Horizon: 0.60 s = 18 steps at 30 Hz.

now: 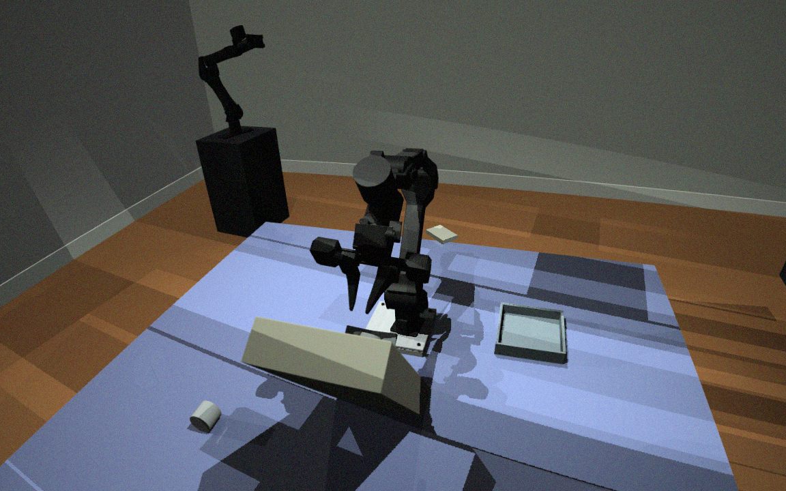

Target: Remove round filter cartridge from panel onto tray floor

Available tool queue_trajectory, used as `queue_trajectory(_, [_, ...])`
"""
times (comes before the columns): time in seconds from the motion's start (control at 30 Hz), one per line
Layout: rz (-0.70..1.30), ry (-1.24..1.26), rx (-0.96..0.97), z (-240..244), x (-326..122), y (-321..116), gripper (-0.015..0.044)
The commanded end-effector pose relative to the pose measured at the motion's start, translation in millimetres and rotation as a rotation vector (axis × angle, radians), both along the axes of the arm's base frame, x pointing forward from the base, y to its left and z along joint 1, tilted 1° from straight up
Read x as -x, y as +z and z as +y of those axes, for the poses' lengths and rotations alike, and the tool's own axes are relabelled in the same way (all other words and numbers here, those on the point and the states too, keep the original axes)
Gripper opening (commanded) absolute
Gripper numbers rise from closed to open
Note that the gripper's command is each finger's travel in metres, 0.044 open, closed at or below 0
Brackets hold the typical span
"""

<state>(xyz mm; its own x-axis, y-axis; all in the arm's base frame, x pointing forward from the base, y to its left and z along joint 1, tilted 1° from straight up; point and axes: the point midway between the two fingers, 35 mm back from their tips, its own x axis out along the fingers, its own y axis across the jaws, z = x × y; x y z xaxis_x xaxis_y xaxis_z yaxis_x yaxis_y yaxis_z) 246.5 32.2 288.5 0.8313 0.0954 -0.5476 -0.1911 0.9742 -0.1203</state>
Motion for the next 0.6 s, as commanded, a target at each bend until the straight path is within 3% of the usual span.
queue_trajectory(0.0, [0.002, -0.005, 0.001, 1, -12, 22, 0.0102])
queue_trajectory(0.07, [0.002, -0.005, 0.001, 1, -12, 22, 0.0102])
queue_trajectory(0.43, [-0.01, -0.001, -0.002, 2, -6, 96, 0.0391])
queue_trajectory(0.57, [0.13, -0.028, -0.017, 0, 0, 55, 0.0305])
